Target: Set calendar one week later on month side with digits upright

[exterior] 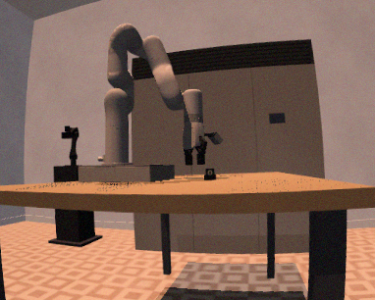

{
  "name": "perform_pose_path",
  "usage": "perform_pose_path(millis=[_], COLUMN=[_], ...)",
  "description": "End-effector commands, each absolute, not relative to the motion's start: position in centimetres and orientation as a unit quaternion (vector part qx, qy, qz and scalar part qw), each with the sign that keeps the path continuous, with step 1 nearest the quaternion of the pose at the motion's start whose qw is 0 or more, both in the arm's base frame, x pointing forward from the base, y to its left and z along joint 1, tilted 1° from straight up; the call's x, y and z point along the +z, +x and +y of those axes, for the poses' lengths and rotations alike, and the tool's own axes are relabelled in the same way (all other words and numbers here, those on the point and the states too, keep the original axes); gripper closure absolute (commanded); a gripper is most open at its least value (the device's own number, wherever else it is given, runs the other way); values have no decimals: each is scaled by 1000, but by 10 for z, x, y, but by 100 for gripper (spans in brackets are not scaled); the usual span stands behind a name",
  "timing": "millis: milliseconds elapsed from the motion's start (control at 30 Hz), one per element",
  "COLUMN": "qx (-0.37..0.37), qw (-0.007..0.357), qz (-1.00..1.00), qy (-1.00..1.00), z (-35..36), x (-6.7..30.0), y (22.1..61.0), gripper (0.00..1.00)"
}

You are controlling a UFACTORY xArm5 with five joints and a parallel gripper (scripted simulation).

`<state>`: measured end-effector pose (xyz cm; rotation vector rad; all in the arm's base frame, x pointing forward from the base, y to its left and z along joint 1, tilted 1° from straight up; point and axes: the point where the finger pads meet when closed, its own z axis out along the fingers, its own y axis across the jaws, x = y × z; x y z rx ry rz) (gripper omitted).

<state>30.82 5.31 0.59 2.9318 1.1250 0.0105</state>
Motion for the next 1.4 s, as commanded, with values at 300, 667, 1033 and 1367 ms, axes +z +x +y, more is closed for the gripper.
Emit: perform_pose_path(millis=[300, 667, 1033, 1367], qx=[5, 5, 5, 5], qw=[2, 2, 3, 3], qz=[421, 465, 492, 533], qy=[907, 885, 871, 846], z=[34, 27, 16, 3], x=[7, 7, 8, 8], y=[344, 357, 378, 401], gripper=[0, 0, 0, 0])
